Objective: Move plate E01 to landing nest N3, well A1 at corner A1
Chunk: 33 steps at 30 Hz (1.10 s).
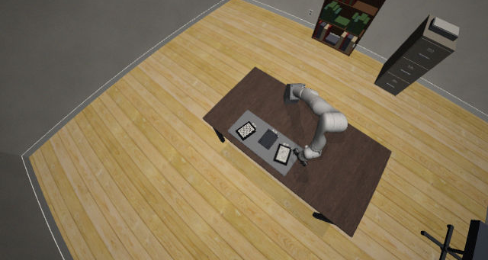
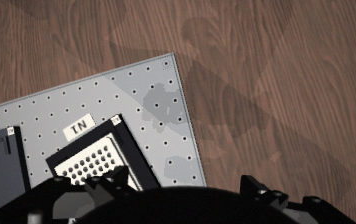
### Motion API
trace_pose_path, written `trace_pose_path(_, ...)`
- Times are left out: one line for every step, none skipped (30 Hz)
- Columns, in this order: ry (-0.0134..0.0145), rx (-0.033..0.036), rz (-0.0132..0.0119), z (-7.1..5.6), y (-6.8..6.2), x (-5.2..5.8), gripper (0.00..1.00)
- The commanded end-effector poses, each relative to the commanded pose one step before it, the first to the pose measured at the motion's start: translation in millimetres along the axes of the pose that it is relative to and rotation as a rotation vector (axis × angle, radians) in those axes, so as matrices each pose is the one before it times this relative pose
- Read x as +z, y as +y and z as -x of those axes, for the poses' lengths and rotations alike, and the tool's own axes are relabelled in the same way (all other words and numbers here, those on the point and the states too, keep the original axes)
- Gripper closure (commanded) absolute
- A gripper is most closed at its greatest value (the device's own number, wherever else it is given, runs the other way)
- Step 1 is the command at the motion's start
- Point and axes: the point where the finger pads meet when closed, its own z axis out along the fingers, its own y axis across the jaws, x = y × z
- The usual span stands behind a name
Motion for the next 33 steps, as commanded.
trace_pose_path(-0.00282,-0.00936,-0.00304,4.57,-8.08,2.1,0.0)
trace_pose_path(-0.00103,-0.00986,0.00132,0.75,-1.43,0.73,0.0)
trace_pose_path(-0.00103,-0.00986,0.00132,0.74,-1.44,0.73,0.0)
trace_pose_path(-0.00103,-0.00986,0.00132,0.72,-1.44,0.73,0.0)
trace_pose_path(0.0,0.0,0.0,0.0,0.0,0.0,0.0)
trace_pose_path(0.0,0.0,0.0,0.0,0.0,0.0,0.0)
trace_pose_path(-0.00102,-0.00986,0.00133,0.72,-1.46,0.71,0.0)
trace_pose_path(-0.00103,-0.00986,0.00132,0.69,-1.46,0.73,0.0)
trace_pose_path(-0.00103,-0.00986,0.00132,0.68,-1.47,0.72,0.0)
trace_pose_path(-0.001,-0.00986,0.00134,0.71,-1.51,0.68,0.0)
trace_pose_path(-0.00103,-0.00986,0.00132,0.65,-1.48,0.72,0.0)
trace_pose_path(-0.00103,-0.00986,0.00132,0.63,-1.49,0.72,0.0)
trace_pose_path(-0.00103,-0.00986,0.00132,0.62,-1.5,0.72,0.0)
trace_pose_path(-0.00103,-0.00986,0.00132,0.6,-1.51,0.71,0.0)
trace_pose_path(-0.00103,-0.00986,0.00132,0.59,-1.51,0.71,0.0)
trace_pose_path(-0.00103,-0.00986,0.00132,0.57,-1.52,0.71,0.0)
trace_pose_path(-0.00103,-0.00986,0.00132,0.56,-1.53,0.71,0.0)
trace_pose_path(-0.00103,-0.00986,0.00132,0.54,-1.53,0.71,0.0)
trace_pose_path(-0.00102,-0.00986,0.00132,0.52,-1.54,0.71,0.0)
trace_pose_path(-0.00102,-0.00986,0.00132,0.51,-1.55,0.71,0.0)
trace_pose_path(-0.00102,-0.00986,0.00132,0.49,-1.55,0.7,0.0)
trace_pose_path(0.0,0.0,0.0,0.0,0.0,0.0,0.0)
trace_pose_path(0.0,0.0,0.0,0.0,0.0,0.0,0.0)
trace_pose_path(-0.00102,-0.00986,0.00132,0.48,-1.56,0.69,0.0)
trace_pose_path(-0.00102,-0.00986,0.00132,0.46,-1.56,0.7,0.0)
trace_pose_path(-0.00102,-0.00986,0.00132,0.44,-1.57,0.7,0.0)
trace_pose_path(-0.00102,-0.00986,0.00132,0.43,-1.57,0.7,0.0)
trace_pose_path(-0.00102,-0.00986,0.00132,0.41,-1.58,0.7,0.0)
trace_pose_path(-0.00102,-0.00986,0.00132,0.4,-1.58,0.69,0.0)
trace_pose_path(-0.00102,-0.00986,0.00132,0.38,-1.59,0.69,0.0)
trace_pose_path(-0.00102,-0.00986,0.00132,0.36,-1.59,0.69,0.0)
trace_pose_path(-0.00102,-0.00986,0.00132,0.35,-1.6,0.69,0.0)
trace_pose_path(-0.00102,-0.00986,0.00132,0.33,-1.6,0.69,0.0)
